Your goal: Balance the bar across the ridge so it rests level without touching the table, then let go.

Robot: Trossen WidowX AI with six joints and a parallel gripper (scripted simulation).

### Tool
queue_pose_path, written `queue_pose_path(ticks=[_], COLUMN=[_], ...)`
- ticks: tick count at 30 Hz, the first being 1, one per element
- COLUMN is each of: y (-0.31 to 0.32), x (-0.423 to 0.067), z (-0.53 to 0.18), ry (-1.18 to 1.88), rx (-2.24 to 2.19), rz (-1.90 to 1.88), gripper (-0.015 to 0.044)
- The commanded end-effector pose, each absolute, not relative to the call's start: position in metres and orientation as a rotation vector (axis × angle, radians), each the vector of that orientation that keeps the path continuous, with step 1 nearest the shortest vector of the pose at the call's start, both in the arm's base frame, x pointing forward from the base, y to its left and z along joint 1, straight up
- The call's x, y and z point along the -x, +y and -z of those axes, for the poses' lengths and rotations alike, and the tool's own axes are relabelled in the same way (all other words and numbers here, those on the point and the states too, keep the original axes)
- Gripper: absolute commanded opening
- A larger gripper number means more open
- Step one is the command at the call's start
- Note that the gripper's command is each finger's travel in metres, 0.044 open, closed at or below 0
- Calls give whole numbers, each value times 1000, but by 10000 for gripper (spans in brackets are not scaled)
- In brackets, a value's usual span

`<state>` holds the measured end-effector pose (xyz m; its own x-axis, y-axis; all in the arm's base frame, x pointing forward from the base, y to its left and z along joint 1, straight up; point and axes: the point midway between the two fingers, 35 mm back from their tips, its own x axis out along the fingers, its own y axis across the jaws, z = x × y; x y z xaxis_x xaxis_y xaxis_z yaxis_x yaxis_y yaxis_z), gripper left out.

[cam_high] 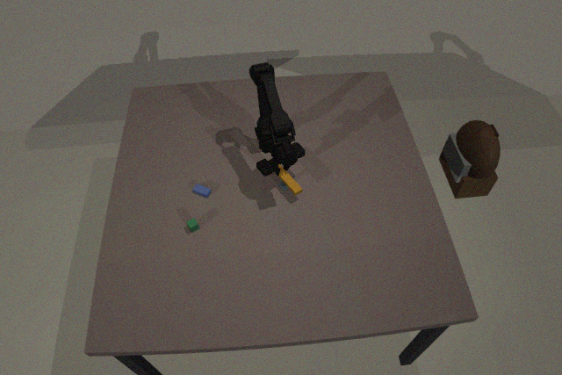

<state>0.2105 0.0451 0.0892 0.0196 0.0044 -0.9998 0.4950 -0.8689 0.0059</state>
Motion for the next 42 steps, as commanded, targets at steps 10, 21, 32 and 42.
queue_pose_path(ticks=[10, 21, 32, 42], y=[45, 45, 45, 45], x=[-211, -211, -211, -211], z=[-89, -89, -89, -89], ry=[510, 510, 510, 510], rx=[-1950, -1950, -1950, -1950], rz=[1910, 1910, 1910, 1910], gripper=[0, 0, 0, 167])
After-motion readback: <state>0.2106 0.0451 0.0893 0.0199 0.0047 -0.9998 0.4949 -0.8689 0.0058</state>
